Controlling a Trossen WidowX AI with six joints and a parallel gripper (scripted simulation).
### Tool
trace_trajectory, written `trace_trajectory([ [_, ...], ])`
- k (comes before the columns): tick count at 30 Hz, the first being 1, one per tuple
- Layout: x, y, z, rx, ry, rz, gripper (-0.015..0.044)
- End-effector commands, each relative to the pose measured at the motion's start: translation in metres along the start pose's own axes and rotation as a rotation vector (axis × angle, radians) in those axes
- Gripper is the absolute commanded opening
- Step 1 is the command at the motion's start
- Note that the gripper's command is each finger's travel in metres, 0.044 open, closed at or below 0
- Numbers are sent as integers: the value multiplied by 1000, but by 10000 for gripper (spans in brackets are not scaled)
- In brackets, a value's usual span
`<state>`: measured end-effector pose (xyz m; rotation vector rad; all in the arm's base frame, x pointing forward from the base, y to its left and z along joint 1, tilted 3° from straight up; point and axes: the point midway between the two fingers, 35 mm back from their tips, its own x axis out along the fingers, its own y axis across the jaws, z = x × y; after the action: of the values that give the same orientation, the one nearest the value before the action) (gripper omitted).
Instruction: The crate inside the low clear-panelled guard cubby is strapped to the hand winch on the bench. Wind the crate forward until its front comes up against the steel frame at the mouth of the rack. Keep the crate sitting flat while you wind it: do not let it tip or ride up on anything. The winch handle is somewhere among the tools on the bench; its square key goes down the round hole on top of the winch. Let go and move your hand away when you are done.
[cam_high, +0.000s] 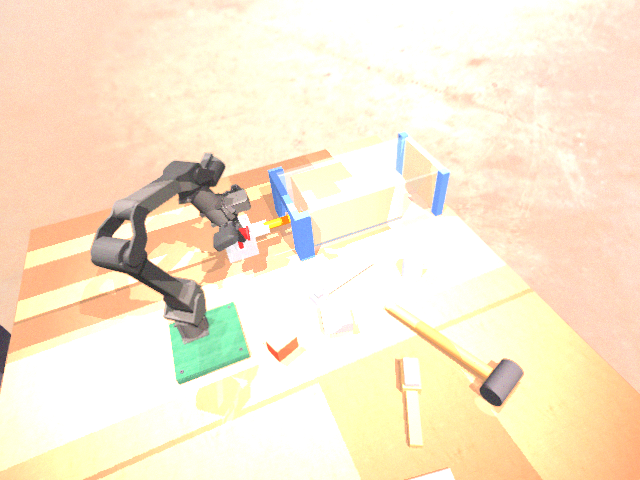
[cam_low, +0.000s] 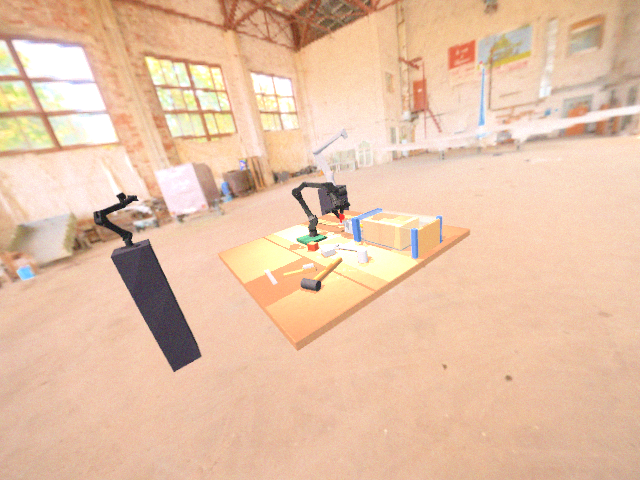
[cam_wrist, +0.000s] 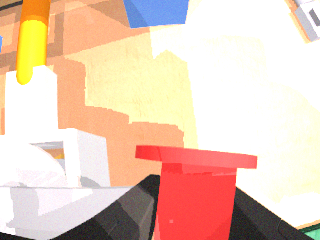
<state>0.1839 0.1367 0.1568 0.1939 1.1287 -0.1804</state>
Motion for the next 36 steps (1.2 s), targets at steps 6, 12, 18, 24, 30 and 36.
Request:
trace_trajectory([
  [6,8,5,13,7,-8,-6,0],
  [12,11,8,20,7,-8,-6,0],
  [18,14,11,26,7,-9,-6,0],
  [24,17,15,33,7,-10,-6,0],
  [30,20,20,39,7,-10,-5,0],
  [36,22,25,44,7,-11,-5,0],
])
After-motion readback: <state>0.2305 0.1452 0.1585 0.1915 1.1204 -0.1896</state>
